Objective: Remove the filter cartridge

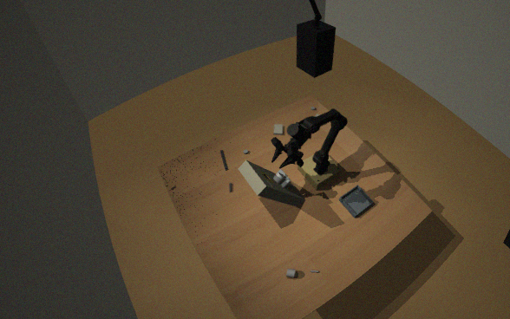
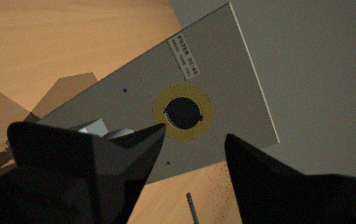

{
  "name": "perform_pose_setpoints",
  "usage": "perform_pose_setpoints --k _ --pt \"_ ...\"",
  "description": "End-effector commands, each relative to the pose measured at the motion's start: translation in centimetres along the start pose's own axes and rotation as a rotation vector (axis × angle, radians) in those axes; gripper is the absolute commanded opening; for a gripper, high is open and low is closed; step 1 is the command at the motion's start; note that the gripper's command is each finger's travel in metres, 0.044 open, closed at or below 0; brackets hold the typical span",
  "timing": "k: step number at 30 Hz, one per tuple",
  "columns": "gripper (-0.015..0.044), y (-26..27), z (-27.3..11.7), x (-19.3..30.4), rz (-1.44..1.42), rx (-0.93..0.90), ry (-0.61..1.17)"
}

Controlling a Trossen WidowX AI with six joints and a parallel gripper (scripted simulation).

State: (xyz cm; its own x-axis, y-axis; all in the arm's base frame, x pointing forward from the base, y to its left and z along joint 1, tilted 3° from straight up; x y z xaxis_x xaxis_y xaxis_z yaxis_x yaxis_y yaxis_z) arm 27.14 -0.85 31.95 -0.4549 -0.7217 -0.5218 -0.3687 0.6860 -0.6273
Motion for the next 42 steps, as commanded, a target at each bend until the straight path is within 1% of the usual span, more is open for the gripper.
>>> perform_pose_setpoints --k 1,4,6,8,14,16,24,42 --pt "0.0321 -2.2 -2.3 -2.0 0.004 0.017 -0.013" --pt "0.0400 -2.9 -3.2 -2.6 0.004 0.019 -0.015" --pt "0.0348 -2.4 -2.7 -2.1 0.068 -0.002 0.005" --pt "0.0305 -1.0 -1.6 -0.7 0.244 -0.054 0.069" --pt "0.0305 3.8 1.0 4.2 0.827 -0.142 0.342" --pt "0.0305 4.9 1.4 5.3 0.953 -0.141 0.412" --pt "0.0305 5.0 1.5 5.4 0.969 -0.141 0.421" --pt "0.0305 5.8 4.2 6.2 0.969 -0.140 0.420"
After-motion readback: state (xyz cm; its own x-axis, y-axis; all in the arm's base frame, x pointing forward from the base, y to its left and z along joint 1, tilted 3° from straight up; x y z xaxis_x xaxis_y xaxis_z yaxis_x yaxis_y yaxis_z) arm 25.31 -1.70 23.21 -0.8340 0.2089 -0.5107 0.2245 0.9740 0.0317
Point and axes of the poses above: the point midway between the two fingers, 35 mm back from their tips, its own z axis out along the fingers, its own y axis across the jaws, x = y × z, the point moved 3 cm from there along -z, back along the fingers, and after that the axes turned 9 degrees about z, right-handed, at the moved point
